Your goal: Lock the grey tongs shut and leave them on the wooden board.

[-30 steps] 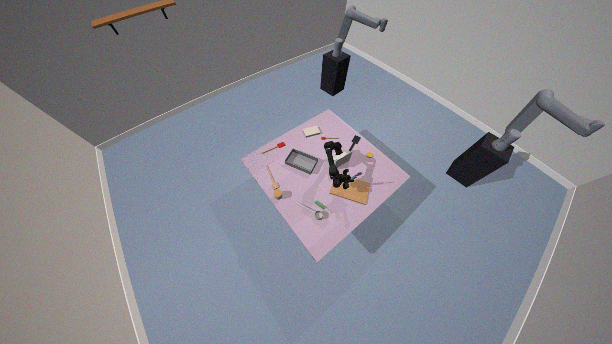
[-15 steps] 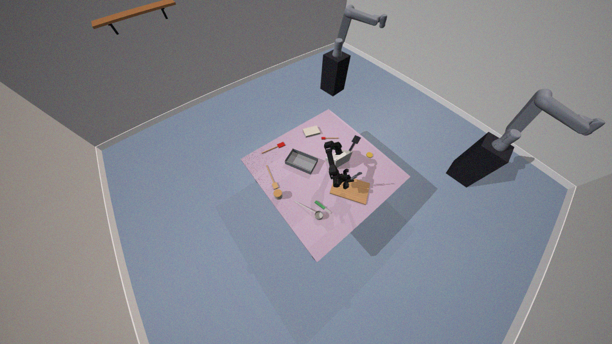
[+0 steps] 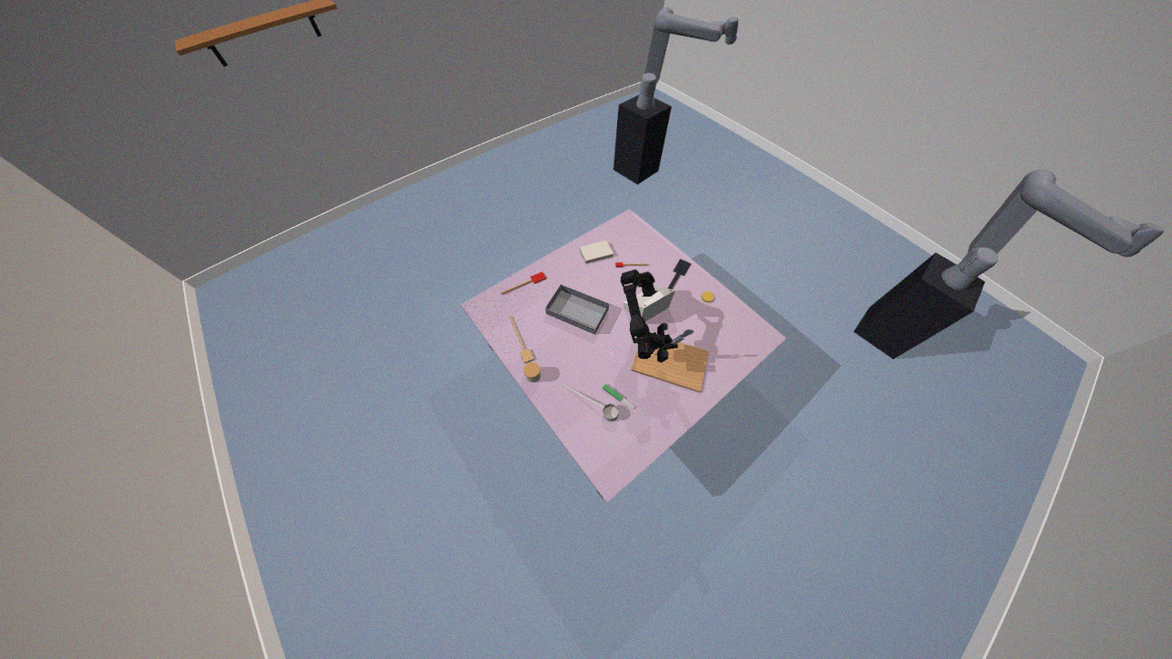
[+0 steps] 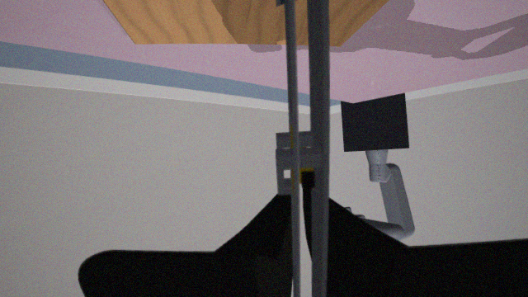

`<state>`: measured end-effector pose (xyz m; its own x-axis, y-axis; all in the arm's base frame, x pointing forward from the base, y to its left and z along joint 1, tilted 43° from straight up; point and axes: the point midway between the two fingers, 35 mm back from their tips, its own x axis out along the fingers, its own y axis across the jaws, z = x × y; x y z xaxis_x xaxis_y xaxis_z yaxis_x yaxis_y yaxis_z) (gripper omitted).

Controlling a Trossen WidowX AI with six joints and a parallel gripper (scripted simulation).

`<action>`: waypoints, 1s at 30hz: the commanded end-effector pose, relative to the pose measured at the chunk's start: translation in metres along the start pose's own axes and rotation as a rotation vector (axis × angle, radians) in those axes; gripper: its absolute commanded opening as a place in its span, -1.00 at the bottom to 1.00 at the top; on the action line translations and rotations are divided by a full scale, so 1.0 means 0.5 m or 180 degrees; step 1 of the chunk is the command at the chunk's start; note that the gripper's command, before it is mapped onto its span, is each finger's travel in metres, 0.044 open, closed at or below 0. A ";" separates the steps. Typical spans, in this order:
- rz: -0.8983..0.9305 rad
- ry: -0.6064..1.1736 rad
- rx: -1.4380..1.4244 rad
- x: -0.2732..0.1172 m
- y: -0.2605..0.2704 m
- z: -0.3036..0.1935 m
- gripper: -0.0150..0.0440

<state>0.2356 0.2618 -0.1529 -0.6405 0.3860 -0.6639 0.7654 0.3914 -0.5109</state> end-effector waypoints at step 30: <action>-0.0212 -0.2724 0.0085 0.058 0.004 -0.028 -1.00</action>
<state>0.2169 0.2808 -0.1676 -0.4768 -0.3435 -0.8091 0.7264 0.3643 -0.5828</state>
